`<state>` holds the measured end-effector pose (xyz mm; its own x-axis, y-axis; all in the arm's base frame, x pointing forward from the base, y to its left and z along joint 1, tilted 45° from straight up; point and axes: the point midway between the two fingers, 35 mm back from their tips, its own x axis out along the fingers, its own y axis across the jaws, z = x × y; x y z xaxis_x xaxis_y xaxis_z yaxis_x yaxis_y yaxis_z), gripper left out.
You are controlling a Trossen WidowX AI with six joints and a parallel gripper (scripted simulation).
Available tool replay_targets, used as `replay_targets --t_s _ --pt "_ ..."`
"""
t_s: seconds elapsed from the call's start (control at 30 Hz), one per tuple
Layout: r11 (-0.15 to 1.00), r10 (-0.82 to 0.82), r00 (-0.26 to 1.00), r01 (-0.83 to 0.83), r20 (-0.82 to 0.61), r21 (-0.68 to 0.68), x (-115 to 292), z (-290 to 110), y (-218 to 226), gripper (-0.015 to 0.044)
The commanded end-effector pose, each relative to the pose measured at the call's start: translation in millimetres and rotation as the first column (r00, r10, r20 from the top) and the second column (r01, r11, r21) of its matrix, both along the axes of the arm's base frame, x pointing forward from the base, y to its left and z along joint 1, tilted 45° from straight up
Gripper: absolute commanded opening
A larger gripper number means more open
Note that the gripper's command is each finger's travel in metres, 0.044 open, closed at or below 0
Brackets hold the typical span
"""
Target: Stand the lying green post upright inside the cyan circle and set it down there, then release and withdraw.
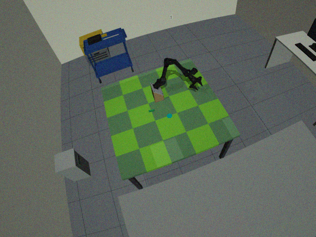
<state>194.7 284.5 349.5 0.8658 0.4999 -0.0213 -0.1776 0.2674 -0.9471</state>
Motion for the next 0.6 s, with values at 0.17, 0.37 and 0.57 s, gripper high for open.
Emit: replay_targets --t_s 0.17,0.37,0.57 --pt "0.990 -0.084 0.996 0.079 -0.033 -0.115 44.8 -33.0 -12.4 0.0242" --pt "0.932 -0.138 0.987 0.102 -0.082 -0.349 89.9 -82.5 -29.7 0.0233" --pt "0.840 -0.194 0.967 0.075 -0.167 -0.538 128.3 -134.6 -61.4 0.0233"
